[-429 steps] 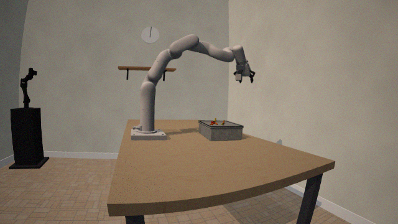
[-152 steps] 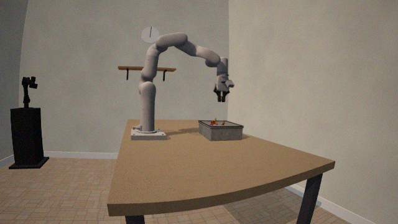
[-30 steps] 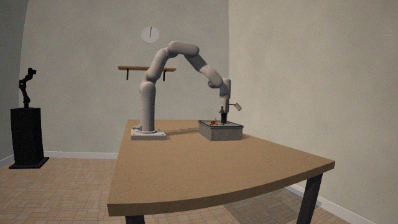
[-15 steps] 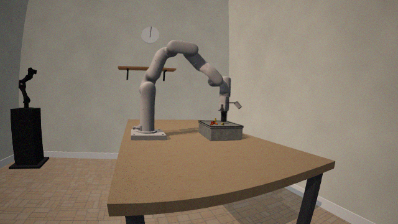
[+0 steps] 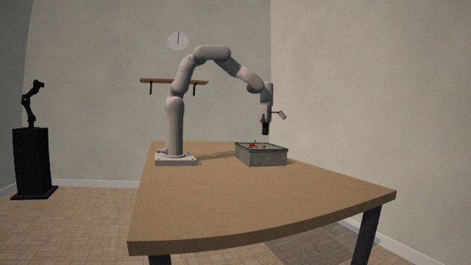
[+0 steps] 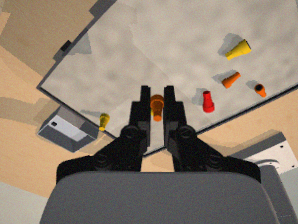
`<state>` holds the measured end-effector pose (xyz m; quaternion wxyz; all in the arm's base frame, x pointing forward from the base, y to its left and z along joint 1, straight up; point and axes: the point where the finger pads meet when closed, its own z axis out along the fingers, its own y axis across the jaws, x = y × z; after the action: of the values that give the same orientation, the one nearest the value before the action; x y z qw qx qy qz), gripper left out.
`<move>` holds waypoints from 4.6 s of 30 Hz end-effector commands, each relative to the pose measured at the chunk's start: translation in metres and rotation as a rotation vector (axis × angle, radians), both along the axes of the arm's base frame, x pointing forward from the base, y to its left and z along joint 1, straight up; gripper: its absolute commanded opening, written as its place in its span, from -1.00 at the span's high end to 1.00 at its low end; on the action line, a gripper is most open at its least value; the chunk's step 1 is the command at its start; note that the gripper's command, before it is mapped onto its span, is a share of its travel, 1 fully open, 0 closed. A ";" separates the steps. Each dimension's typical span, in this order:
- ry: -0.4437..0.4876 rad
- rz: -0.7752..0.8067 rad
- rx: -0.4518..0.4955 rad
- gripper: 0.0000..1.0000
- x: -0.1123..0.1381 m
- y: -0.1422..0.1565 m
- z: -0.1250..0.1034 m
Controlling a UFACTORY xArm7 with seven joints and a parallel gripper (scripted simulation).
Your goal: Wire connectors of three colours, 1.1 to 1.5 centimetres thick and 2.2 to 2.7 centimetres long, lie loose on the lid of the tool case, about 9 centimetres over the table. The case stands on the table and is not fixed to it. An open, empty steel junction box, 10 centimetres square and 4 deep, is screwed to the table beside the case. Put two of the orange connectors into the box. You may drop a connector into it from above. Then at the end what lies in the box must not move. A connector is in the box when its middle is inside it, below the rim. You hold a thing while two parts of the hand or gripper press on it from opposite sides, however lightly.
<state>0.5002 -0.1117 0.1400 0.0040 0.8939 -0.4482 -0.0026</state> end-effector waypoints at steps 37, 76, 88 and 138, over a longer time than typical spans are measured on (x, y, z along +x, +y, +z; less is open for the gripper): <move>-0.004 0.000 -0.001 0.97 0.009 0.096 0.007; -0.004 0.000 -0.001 0.97 0.027 0.302 0.005; -0.004 0.000 -0.001 0.97 0.027 0.302 0.004; -0.004 0.000 -0.001 0.49 0.026 0.301 -0.142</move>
<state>0.5244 0.1888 -0.0040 0.0051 0.8939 -0.4482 -0.0022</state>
